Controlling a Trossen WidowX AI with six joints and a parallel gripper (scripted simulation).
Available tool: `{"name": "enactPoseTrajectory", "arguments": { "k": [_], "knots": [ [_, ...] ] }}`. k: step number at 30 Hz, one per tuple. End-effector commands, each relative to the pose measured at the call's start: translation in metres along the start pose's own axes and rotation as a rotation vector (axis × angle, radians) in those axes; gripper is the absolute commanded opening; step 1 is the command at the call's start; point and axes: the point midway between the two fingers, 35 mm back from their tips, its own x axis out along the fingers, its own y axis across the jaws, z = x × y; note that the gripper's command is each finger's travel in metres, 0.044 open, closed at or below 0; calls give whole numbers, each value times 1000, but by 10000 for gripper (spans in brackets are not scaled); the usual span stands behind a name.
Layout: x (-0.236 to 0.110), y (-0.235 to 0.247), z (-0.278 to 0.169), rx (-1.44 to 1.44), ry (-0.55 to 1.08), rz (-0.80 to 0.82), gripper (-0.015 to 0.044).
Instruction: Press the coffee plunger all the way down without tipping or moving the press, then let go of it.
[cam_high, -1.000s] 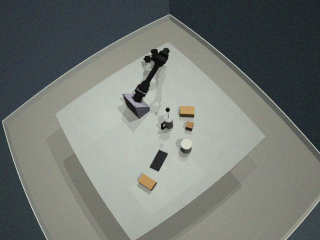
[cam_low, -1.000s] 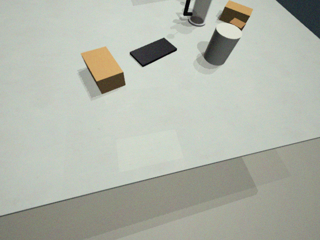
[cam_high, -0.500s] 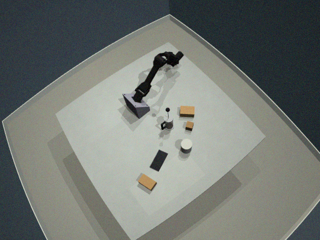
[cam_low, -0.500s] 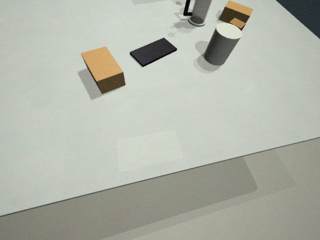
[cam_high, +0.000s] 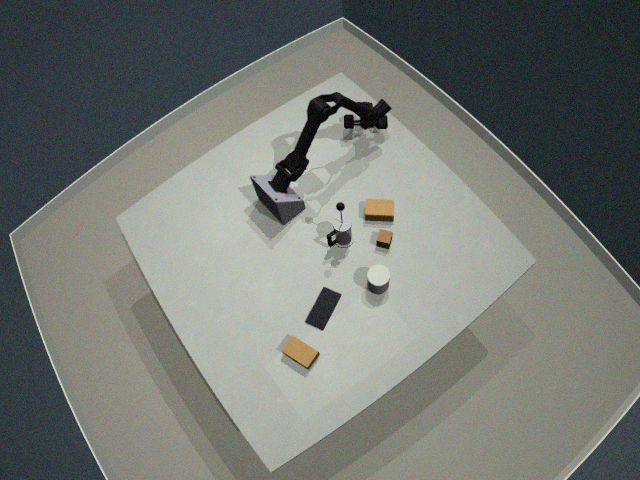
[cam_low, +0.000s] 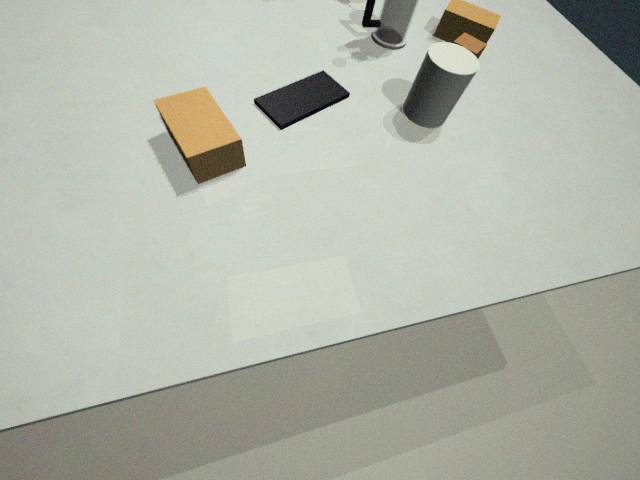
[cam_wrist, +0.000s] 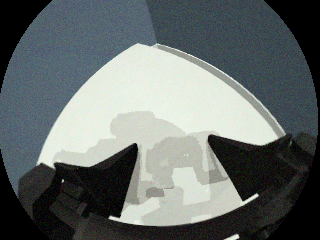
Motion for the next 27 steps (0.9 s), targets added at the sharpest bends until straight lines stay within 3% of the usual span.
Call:
{"name": "enactPoseTrajectory", "arguments": {
  "k": [1, 7, 14, 27],
  "knots": [
    [-20, -17, -21, 67, 46, -61, 440],
    [-63, -47, -81, 186, 166, -152, 440],
    [-146, -66, -168, 376, 326, -295, 440],
    [-317, -21, -267, 794, 452, -592, 440]
  ]
}}
